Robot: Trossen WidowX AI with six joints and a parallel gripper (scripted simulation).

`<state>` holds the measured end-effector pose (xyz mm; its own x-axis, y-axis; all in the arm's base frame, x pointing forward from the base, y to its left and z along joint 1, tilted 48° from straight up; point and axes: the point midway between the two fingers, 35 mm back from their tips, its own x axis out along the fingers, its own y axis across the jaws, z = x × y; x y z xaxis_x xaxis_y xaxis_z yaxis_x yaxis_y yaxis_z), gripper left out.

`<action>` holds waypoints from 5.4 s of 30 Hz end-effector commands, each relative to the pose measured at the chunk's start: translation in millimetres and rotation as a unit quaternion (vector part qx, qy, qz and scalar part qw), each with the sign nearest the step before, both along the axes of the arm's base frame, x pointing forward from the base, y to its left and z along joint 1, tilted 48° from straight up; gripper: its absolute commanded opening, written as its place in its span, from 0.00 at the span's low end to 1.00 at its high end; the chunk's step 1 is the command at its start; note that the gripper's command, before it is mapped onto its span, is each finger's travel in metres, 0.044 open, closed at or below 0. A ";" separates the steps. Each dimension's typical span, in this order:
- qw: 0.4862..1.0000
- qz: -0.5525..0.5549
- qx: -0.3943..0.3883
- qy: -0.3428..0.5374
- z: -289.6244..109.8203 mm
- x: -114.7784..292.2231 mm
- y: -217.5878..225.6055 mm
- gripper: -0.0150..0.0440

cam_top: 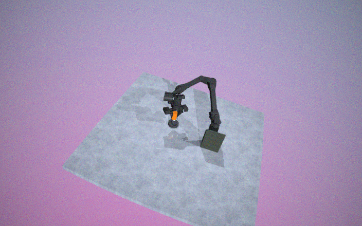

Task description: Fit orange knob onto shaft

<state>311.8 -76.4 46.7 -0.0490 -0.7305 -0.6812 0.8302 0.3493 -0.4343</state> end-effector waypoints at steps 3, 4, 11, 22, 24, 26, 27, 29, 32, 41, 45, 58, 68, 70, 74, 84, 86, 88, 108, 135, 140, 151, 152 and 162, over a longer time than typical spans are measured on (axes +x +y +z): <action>1.000 0.003 -0.007 0.000 11.7 -3.7 -16.0 0.25; 1.000 0.002 -0.008 0.000 13.1 -4.4 -18.2 0.25; 0.999 0.022 -0.007 0.022 13.5 -5.0 -19.5 0.25; 0.984 0.121 0.000 0.130 16.6 -4.2 -22.3 0.25; 0.980 0.137 0.001 0.147 16.8 -4.0 -22.5 0.25; 0.974 0.153 0.002 0.165 16.7 -3.9 -22.5 0.25; 0.971 0.162 0.003 0.174 16.6 -3.8 -22.4 0.25; 0.965 0.178 0.004 0.192 16.4 -3.6 -22.2 0.25; 0.955 0.202 0.006 0.218 15.9 -3.5 -21.8 0.25; 0.927 0.255 0.010 0.276 13.0 -4.9 -19.1 0.25; 0.927 0.255 0.010 0.276 11.9 -4.9 -20.2 0.25; 0.928 0.253 0.009 0.274 -3.2 -6.5 -36.0 0.25; 0.928 0.252 0.009 0.273 0.8 -4.5 -36.8 0.25; 0.928 0.252 0.009 0.273 1.4 -4.4 -37.6 0.25; 0.928 0.252 0.009 0.273 1.4 -5.4 -38.9 0.25; 0.928 0.252 0.009 0.273 -0.3 -6.0 -37.5 0.25; 0.928 0.252 0.009 0.273 -0.7 -5.8 -36.7 0.25; 0.928 0.252 0.009 0.273 -1.0 -5.4 -35.9 0.25; 0.923 0.260 0.010 0.282 -3.4 -6.0 -40.7 0.25; 0.925 0.257 0.012 0.280 -13.2 -7.4 -51.6 0.25; 0.925 0.257 0.012 0.280 -13.2 -7.4 -51.6 0.25; 0.925 0.257 0.012 0.280 -13.2 -7.4 -51.6 0.74; 0.925 0.257 0.012 0.280 -13.2 -7.4 -51.6 0.79; 0.925 0.257 0.012 0.280 -13.2 -7.4 -51.6 1.00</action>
<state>304.2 -128.4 33.3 -0.0505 -0.7399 -0.6708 0.1993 0.6507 -0.7328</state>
